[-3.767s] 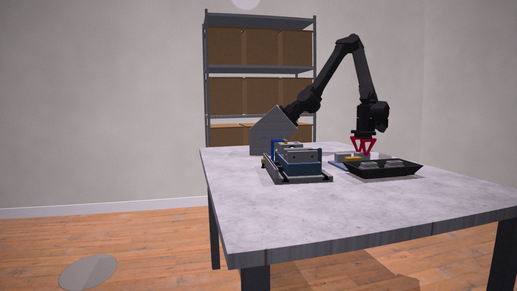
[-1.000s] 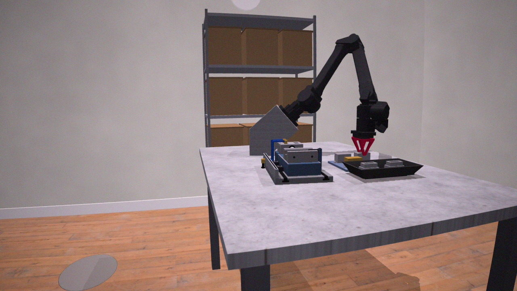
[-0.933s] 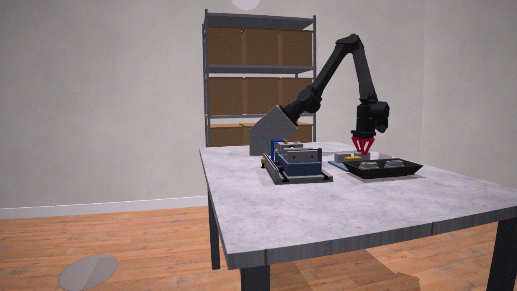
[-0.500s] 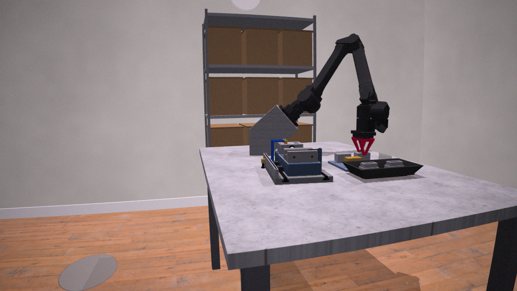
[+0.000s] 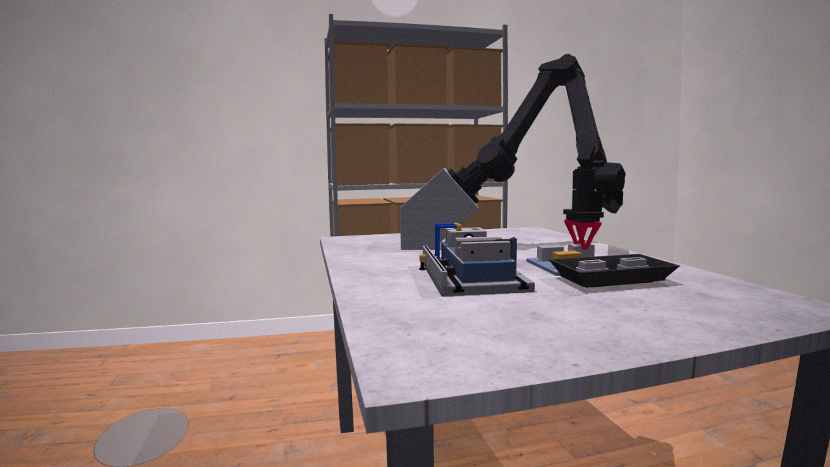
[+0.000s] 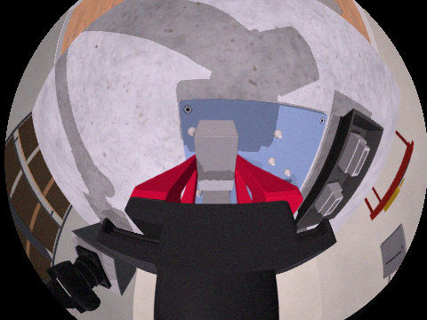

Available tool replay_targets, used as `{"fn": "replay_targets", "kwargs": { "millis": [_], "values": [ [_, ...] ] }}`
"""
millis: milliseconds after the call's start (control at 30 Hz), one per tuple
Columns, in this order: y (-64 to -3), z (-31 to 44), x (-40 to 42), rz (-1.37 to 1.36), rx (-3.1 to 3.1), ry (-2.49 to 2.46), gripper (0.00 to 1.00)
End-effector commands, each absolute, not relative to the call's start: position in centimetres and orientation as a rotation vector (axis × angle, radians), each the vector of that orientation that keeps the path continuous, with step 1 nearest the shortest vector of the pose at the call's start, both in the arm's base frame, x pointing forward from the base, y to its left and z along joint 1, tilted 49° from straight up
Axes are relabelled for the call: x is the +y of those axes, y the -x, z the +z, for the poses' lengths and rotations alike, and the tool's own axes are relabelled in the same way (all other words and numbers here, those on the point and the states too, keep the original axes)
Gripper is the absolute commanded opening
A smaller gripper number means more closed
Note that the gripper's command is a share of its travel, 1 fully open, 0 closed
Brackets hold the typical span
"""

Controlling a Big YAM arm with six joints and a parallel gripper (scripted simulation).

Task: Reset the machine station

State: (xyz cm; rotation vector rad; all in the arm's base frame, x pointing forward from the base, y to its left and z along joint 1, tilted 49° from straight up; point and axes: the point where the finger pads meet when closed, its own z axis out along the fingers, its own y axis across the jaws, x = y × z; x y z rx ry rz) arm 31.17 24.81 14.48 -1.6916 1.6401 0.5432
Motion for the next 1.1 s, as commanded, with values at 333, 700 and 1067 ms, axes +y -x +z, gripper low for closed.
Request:
{"fn": "replay_targets", "kwargs": {
  "millis": [333,700,1067],
  "values": [
    [-31.3,15.3,25.0,0.535,1.619,1.693,0.0],
    [-31.7,16.7,23.9,0.52,1.614,1.681,0.0],
    [-31.6,18.0,22.7,0.513,1.609,1.678,0.0]
  ]
}}
